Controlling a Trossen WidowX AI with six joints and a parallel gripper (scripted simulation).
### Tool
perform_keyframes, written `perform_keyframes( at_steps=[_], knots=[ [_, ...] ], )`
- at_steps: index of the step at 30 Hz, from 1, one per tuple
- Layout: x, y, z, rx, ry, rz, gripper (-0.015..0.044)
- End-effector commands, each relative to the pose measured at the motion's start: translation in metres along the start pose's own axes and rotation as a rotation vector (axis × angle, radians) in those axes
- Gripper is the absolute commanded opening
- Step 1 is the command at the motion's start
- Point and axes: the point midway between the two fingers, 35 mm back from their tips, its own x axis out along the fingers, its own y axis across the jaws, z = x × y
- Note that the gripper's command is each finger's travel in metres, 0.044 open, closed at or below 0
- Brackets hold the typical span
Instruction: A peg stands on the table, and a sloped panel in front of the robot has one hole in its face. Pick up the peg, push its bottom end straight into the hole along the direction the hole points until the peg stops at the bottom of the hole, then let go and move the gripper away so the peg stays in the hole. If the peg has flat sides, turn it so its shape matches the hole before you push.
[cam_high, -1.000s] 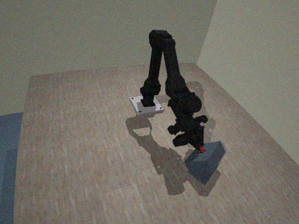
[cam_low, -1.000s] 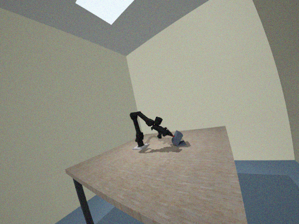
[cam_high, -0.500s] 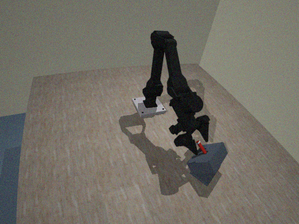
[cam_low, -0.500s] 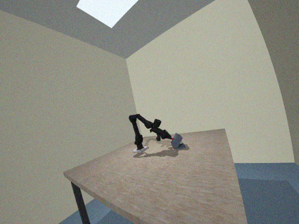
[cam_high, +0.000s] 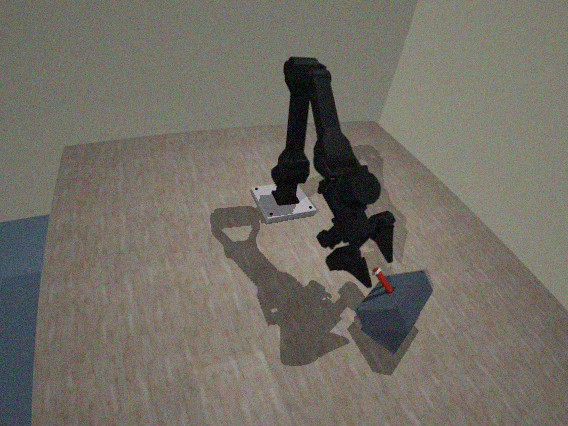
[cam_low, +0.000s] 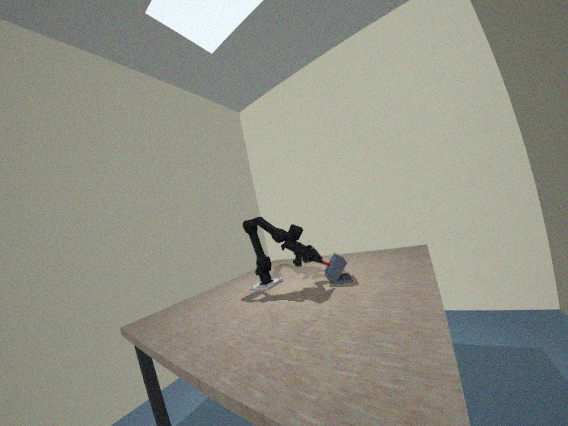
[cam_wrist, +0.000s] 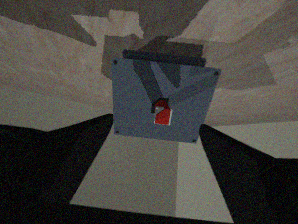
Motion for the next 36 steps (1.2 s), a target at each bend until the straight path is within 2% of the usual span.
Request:
perform_keyframes(
  at_steps=[1,36],
  knots=[
    [-0.007,0.000,-0.001,-0.006,0.003,-0.002,0.0440],
    [-0.056,0.004,-0.002,0.000,0.000,0.002,0.0440]
  ],
)
